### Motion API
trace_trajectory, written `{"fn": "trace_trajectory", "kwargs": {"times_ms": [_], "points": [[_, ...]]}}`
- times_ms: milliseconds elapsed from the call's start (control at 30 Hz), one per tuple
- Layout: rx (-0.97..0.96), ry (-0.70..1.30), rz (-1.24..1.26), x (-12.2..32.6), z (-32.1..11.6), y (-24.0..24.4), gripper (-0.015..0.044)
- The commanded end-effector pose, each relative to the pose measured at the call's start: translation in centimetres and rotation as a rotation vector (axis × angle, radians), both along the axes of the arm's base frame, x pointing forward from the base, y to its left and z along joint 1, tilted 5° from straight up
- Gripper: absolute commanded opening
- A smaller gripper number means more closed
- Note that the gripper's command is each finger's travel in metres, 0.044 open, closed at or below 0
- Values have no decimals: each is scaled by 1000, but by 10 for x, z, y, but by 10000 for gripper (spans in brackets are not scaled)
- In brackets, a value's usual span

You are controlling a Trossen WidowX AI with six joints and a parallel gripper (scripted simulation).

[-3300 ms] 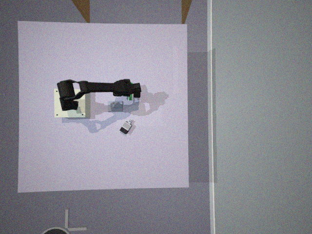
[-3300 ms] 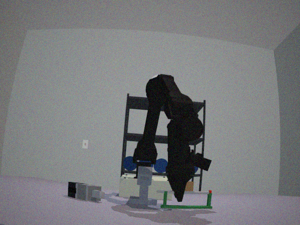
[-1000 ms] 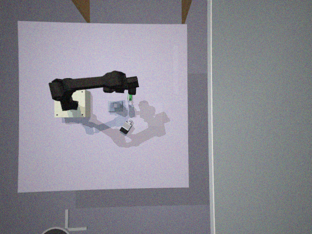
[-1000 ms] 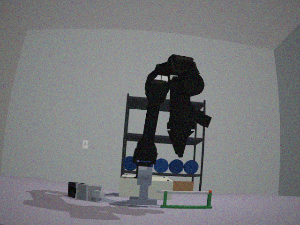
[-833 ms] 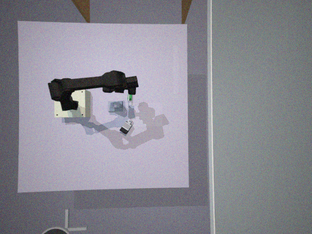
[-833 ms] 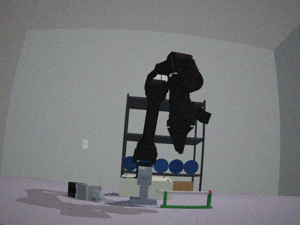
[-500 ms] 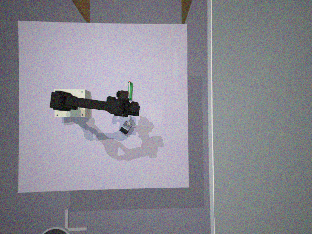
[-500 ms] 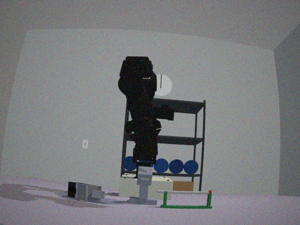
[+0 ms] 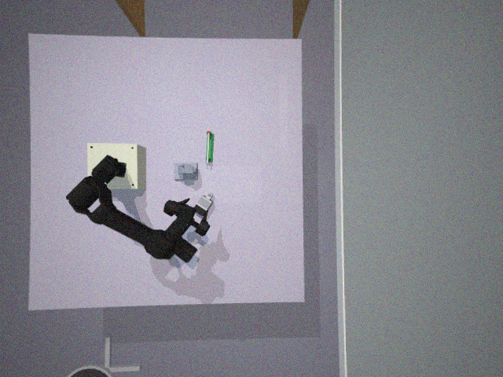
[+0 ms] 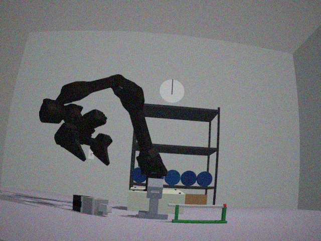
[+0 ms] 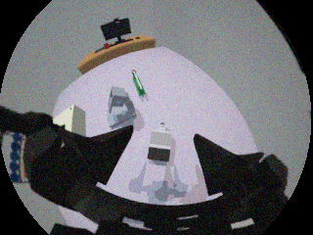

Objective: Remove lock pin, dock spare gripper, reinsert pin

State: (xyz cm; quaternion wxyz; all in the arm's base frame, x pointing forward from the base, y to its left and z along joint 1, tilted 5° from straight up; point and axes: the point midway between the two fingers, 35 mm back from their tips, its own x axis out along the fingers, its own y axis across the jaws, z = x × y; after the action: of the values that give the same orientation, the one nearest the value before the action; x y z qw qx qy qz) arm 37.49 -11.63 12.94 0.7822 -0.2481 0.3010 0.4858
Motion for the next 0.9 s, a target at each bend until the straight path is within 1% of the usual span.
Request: {"fn": "trace_trajectory", "kwargs": {"times_ms": [0,167,433,867], "points": [[29,-37,-2,0,-1,-5,440],[29,-37,-2,2,-10,-6,440],[29,-36,-2,7,-69,-7,440],[29,-36,-2,9,-84,-8,440]]}}
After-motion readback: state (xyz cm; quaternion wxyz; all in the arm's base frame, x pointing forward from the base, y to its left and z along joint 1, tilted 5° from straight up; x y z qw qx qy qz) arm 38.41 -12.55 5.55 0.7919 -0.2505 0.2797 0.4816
